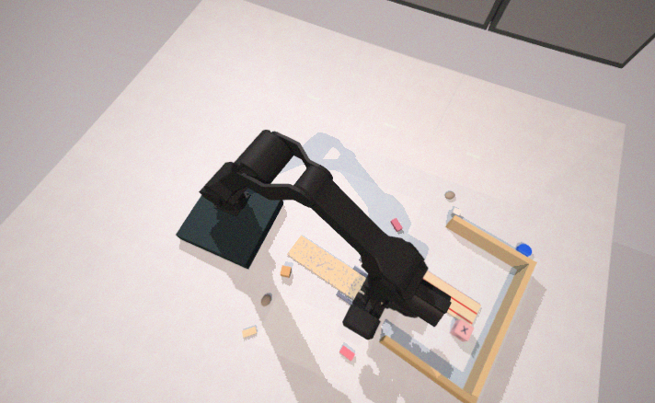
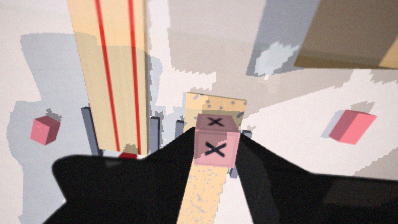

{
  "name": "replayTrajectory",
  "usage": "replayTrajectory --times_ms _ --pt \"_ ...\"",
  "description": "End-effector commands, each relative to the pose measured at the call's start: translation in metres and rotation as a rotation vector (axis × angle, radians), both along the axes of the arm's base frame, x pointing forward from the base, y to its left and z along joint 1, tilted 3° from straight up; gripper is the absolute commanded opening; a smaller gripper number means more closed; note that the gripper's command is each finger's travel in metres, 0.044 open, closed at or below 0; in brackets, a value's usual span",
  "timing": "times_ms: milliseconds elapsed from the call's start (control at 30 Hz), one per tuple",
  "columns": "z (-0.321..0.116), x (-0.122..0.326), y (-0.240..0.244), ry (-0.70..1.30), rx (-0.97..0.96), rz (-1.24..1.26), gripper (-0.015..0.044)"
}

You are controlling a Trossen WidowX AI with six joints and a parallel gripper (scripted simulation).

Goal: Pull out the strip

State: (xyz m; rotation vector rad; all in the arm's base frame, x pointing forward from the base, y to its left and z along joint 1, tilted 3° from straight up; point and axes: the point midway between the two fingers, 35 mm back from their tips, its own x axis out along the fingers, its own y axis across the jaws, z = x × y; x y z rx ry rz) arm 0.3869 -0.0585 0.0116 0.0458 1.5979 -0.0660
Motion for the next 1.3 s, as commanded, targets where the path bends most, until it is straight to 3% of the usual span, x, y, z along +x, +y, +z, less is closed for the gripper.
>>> replayTrajectory --times_ms 0,800,1267 --pt "0.015 -0.013 0.002 -0.009 -0.002 0.002 0.0000" --pt "0.036 -0.081 0.013 -0.003 -0.001 0.004 0.0000" --pt "0.072 -0.083 0.014 -0.003 -0.001 0.004 0.0000"
